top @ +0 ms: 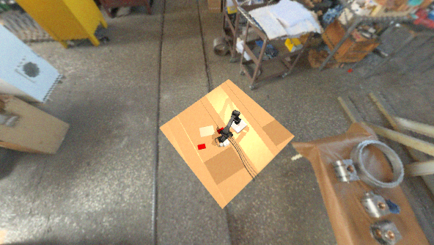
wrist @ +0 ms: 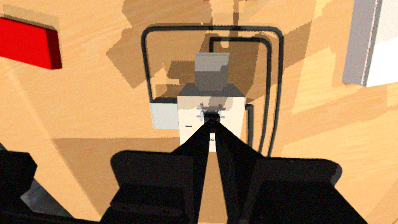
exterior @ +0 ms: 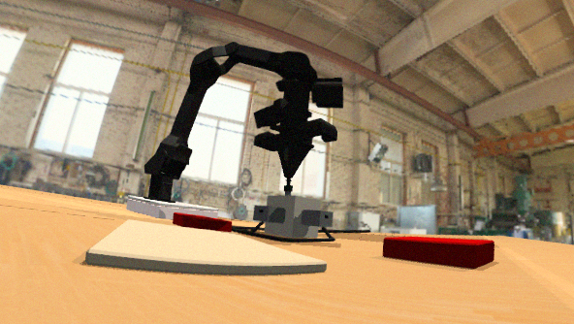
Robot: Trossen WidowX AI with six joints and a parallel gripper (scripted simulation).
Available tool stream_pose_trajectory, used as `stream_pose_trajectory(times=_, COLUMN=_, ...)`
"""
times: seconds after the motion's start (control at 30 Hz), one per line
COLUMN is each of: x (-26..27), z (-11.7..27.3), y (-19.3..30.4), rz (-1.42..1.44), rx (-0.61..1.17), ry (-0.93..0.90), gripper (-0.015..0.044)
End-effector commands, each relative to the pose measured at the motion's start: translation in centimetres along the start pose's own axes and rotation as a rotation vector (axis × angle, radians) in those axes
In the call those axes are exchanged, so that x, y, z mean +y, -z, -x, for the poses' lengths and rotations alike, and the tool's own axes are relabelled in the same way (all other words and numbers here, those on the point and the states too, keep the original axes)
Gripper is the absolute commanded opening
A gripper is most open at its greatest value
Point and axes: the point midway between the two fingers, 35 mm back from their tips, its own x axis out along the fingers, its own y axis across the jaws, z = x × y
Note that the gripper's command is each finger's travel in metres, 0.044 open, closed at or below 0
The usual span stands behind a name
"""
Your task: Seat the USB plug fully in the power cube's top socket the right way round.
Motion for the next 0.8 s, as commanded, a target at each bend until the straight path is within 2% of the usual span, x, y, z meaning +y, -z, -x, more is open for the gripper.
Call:
stream_pose_trajectory(times=0.0, x=0.06, z=-0.11, y=-0.05, rz=0.004, rx=-0.004, ry=-0.002, gripper=0.0)
stream_pose_trajectory(times=0.77, x=0.06, z=-0.38, y=-0.04, rz=0.004, rx=-0.004, ry=-0.002, gripper=0.0)
